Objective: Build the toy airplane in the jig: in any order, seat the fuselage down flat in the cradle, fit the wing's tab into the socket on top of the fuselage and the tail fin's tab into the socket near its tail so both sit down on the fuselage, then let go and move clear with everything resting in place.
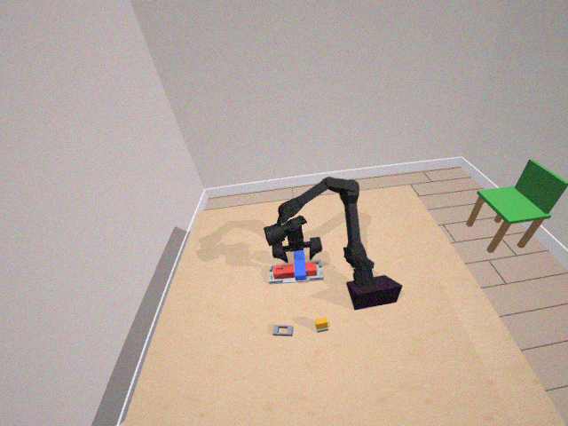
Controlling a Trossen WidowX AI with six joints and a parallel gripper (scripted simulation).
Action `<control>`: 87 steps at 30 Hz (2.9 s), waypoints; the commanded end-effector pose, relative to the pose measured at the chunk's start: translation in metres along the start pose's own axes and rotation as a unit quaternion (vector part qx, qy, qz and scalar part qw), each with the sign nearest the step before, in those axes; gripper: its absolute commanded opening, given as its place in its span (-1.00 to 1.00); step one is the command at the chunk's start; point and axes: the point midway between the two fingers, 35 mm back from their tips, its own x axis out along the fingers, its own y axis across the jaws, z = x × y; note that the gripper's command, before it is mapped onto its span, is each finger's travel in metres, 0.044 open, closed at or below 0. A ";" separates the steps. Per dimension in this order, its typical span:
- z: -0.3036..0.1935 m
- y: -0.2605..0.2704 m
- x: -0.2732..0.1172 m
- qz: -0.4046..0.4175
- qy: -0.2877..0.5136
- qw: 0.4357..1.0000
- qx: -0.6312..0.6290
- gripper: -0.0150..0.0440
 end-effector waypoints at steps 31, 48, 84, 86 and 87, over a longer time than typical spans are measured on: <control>0.000 0.004 -0.052 0.010 -0.002 0.686 -0.727 1.00; 0.000 0.004 -0.052 0.010 -0.002 0.686 -0.727 1.00; -0.248 -0.051 0.000 0.001 0.006 0.680 -0.733 1.00; -0.247 -0.051 0.002 0.001 0.006 0.680 -0.733 1.00; -0.247 -0.051 0.002 0.001 0.006 0.680 -0.733 1.00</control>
